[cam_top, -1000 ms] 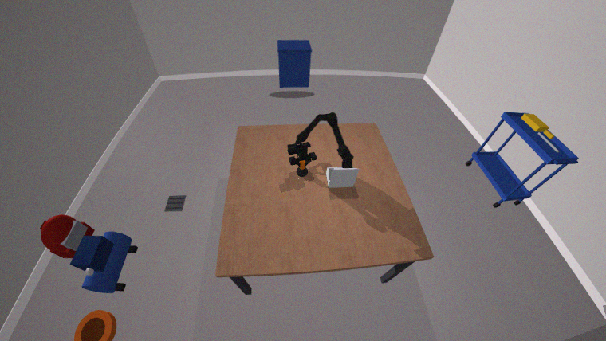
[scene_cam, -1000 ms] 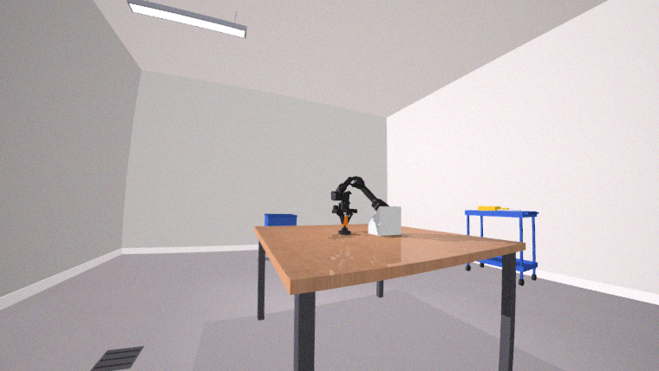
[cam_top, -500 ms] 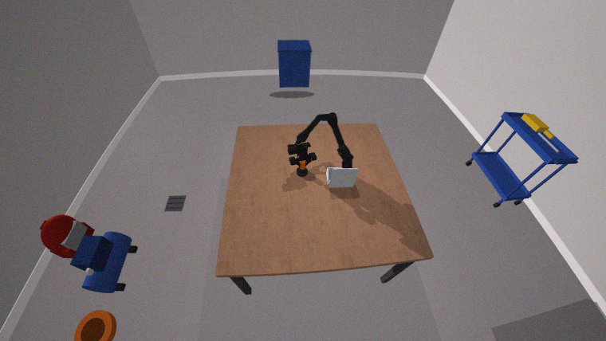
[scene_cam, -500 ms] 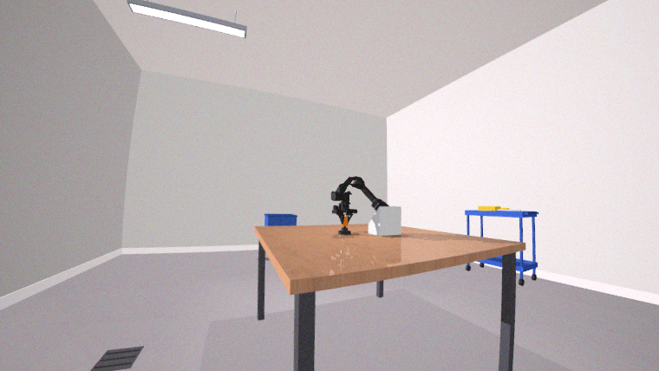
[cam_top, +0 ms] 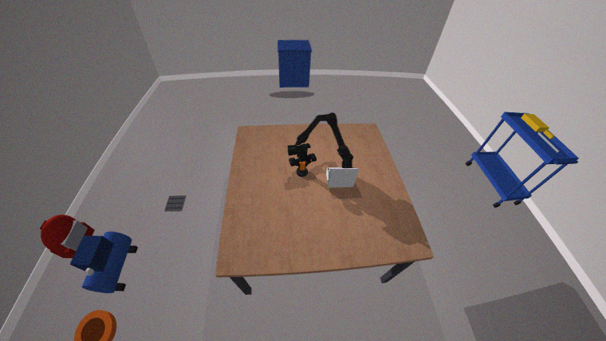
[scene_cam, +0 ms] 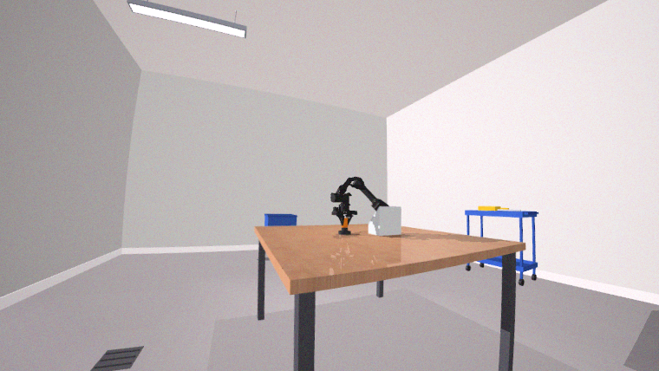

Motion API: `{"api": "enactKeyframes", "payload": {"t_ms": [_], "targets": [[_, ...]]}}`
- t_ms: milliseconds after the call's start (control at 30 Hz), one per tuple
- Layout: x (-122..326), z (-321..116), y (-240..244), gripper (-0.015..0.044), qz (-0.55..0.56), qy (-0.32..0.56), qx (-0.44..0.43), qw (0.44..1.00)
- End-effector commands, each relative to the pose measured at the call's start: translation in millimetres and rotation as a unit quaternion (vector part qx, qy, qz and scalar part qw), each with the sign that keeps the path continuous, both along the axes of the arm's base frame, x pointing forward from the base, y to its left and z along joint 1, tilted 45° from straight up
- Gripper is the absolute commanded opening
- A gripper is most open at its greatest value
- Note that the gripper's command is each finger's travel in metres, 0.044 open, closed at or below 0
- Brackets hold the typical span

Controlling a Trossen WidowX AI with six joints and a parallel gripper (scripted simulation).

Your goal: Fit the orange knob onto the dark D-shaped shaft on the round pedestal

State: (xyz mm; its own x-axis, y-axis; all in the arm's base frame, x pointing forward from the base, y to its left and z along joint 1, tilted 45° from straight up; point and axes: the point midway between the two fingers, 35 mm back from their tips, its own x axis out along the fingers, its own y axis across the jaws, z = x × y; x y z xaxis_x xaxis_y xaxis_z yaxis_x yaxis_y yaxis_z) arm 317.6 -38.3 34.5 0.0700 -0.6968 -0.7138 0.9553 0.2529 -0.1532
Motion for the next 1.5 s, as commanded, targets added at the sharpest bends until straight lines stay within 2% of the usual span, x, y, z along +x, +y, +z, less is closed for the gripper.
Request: {"api": "enactKeyframes", "payload": {"t_ms": [0,333,900,1233,1467], "targets": [[0,-3,-2,0.0,0.003,0.002,-0.001,1.0],[0,-2,-2,0.0,0.0,0.0,0.0,1.0],[0,-2,-2,0.044,0.0,0.0,0.0,1.0],[0,-1,0,0.044,0.0,0.0,0.0,1.0],[-6,63,63,0.044,0.0,0.001,0.002,1.0]]}}
